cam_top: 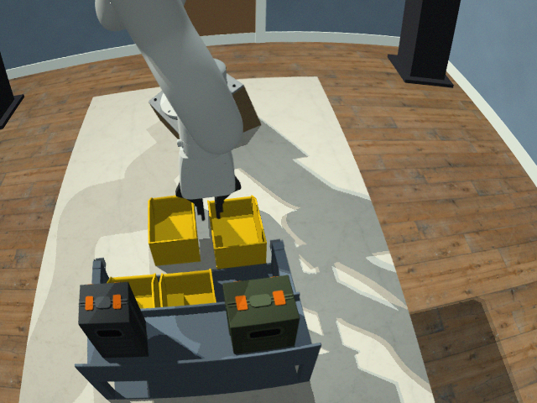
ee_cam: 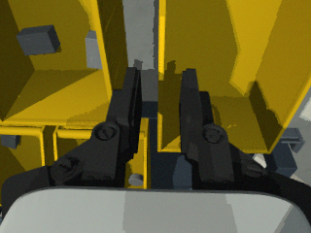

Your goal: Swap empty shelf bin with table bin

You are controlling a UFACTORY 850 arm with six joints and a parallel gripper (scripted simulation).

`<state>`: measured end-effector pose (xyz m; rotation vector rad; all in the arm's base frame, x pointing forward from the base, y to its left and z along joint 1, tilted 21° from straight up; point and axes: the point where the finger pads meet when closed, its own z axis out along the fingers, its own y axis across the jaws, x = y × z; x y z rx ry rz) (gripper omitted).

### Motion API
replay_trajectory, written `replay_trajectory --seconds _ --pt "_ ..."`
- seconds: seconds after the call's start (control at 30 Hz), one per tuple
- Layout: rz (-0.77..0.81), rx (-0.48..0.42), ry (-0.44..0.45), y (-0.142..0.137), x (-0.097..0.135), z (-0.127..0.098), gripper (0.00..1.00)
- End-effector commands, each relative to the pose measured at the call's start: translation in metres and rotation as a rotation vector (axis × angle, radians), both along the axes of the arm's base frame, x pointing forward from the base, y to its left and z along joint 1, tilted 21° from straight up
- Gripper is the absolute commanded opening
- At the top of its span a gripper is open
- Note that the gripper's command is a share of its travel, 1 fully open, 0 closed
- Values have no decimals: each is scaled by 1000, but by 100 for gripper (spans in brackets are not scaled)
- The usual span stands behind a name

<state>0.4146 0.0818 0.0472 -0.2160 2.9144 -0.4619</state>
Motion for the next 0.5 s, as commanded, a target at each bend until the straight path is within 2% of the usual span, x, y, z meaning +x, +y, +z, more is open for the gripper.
replay_trajectory --seconds 0.0,0.47 --pt "0 1 -1 0 1 -1 26" --pt "0 1 -1 -3 3 -11 26"
